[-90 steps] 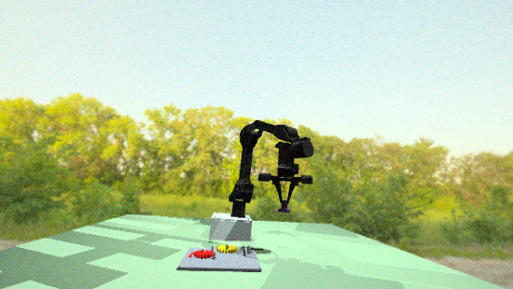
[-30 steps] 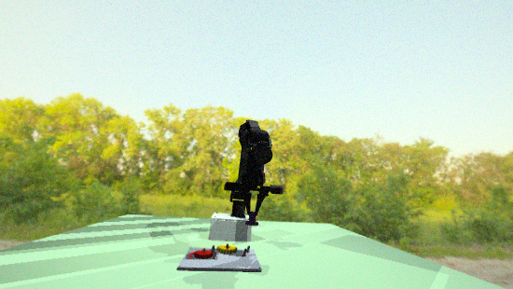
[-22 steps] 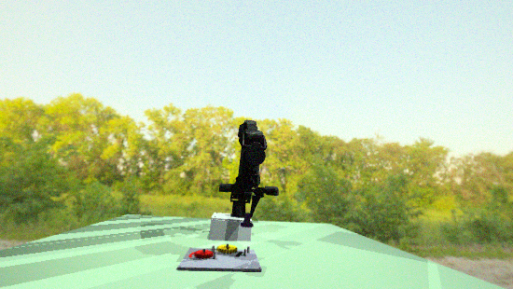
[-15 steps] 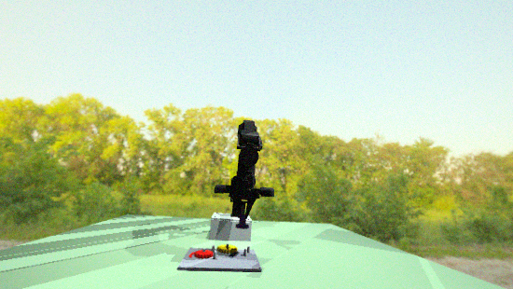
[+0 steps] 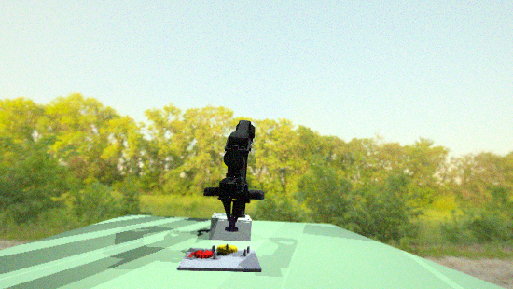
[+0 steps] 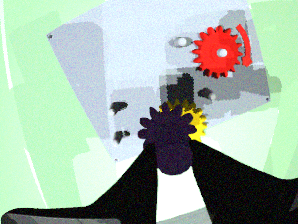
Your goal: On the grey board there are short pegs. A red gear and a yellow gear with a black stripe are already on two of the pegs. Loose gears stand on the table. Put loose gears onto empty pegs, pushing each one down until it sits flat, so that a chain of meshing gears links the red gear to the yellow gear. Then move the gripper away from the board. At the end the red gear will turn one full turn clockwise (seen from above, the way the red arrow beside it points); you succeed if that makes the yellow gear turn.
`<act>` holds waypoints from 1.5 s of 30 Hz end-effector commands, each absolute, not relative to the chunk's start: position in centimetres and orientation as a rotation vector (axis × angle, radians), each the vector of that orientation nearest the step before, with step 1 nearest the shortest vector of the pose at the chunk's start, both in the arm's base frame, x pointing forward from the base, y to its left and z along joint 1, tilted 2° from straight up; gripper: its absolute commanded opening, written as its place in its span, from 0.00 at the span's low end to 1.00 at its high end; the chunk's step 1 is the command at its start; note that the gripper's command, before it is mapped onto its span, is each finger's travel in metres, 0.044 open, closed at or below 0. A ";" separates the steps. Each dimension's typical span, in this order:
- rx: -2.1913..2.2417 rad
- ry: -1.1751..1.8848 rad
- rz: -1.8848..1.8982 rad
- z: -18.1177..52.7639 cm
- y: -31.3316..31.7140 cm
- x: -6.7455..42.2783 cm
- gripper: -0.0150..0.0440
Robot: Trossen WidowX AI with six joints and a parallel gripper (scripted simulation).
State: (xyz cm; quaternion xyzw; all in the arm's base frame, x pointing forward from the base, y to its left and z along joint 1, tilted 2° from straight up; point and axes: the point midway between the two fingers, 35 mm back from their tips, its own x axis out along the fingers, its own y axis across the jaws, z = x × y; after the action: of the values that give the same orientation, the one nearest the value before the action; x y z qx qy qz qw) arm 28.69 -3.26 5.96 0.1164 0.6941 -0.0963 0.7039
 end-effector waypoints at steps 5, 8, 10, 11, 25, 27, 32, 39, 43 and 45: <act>0.252 1.549 -0.211 5.2 -5.1 28.4 0.25; 0.251 1.548 -0.211 4.9 -5.8 28.3 0.25; 0.251 1.548 -0.210 4.8 -6.2 28.2 0.25; 0.250 1.548 -0.210 4.7 -6.4 28.2 0.25; 0.247 1.547 -0.209 4.2 -8.4 27.8 0.25; 0.247 1.547 -0.209 4.3 -8.5 27.8 0.25; 0.247 1.547 -0.209 4.3 -8.5 27.8 0.25; 0.247 1.547 -0.209 4.3 -8.5 27.8 0.25; 0.247 1.547 -0.209 4.3 -8.5 27.8 0.25; 0.240 1.548 -0.202 4.3 -8.5 27.8 0.25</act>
State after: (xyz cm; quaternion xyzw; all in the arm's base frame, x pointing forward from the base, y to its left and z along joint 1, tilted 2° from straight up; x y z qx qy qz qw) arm 27.87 -8.40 4.35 0.1133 0.6943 -0.0939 0.7045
